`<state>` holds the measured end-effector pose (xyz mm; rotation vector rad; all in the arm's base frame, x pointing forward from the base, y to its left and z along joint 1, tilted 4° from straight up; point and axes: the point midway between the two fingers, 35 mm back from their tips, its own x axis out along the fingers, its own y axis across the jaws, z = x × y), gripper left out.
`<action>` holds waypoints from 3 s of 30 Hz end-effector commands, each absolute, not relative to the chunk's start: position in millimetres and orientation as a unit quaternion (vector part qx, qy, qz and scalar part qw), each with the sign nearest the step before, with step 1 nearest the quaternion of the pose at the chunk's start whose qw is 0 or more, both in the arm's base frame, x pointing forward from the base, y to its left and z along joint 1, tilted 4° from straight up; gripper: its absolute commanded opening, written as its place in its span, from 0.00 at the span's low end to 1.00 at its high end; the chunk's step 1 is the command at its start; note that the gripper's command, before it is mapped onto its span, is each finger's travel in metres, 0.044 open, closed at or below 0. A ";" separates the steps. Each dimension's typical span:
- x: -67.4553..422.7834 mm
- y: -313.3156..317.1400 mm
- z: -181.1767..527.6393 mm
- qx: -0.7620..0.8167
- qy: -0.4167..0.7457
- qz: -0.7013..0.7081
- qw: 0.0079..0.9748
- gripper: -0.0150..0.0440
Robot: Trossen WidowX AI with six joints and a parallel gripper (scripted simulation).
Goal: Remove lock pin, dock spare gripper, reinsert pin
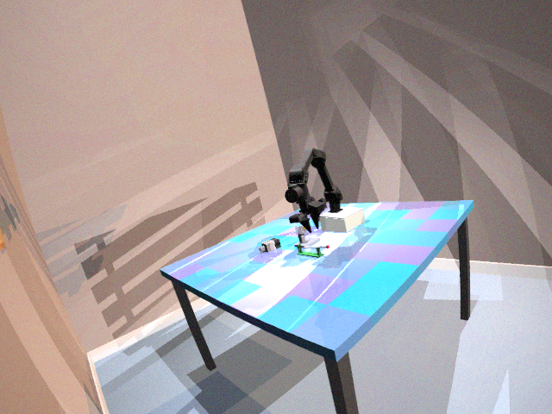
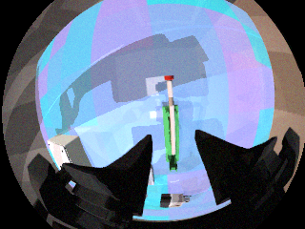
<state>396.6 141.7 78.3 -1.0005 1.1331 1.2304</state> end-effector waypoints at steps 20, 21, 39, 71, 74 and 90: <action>396.4 121.0 33.3 -0.431 0.469 0.518 0.570 0.56; 396.5 121.1 32.0 -0.431 0.469 0.518 0.570 0.56; 398.3 123.7 2.7 -0.431 0.469 0.518 0.570 0.56; 398.2 125.7 -23.9 -0.431 0.469 0.518 0.570 0.51; 398.2 125.7 -23.9 -0.431 0.469 0.518 0.570 0.38; 398.1 125.1 -15.1 -0.432 0.468 0.519 0.570 0.25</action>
